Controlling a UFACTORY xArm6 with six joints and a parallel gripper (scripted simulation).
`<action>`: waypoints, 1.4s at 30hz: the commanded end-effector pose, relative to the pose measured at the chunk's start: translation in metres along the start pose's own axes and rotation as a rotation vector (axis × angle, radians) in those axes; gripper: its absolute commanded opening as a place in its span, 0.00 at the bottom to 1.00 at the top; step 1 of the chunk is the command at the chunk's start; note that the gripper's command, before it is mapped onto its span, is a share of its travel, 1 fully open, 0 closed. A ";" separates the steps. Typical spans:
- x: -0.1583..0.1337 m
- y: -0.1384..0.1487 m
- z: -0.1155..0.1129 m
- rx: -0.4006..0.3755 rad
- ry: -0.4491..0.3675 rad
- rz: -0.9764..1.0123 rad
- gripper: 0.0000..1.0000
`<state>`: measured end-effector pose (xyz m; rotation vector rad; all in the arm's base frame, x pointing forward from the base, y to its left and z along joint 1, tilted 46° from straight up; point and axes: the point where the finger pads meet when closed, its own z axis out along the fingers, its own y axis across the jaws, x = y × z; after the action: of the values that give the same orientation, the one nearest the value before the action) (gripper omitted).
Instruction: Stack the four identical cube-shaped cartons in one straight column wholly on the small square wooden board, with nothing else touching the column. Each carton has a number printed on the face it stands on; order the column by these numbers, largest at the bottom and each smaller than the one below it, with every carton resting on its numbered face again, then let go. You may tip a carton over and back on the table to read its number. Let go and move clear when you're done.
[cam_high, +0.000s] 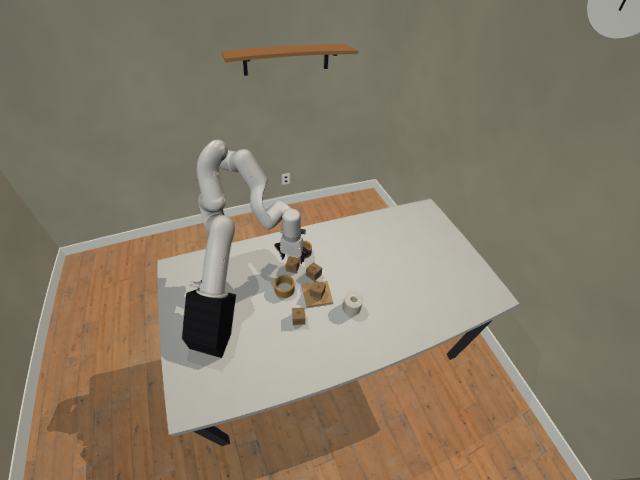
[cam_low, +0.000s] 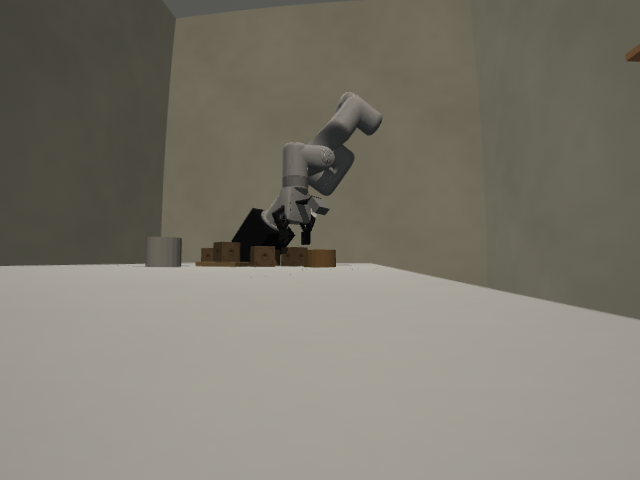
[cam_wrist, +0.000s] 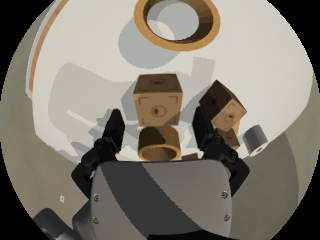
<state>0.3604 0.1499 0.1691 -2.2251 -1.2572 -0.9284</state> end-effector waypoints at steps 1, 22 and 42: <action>0.001 0.001 0.006 -0.001 0.003 -0.001 1.00; 0.000 0.001 0.028 -0.003 -0.001 0.000 1.00; -0.001 0.000 0.034 -0.003 -0.004 0.000 1.00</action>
<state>0.3712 0.1708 0.1445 -2.2304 -1.2584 -0.9246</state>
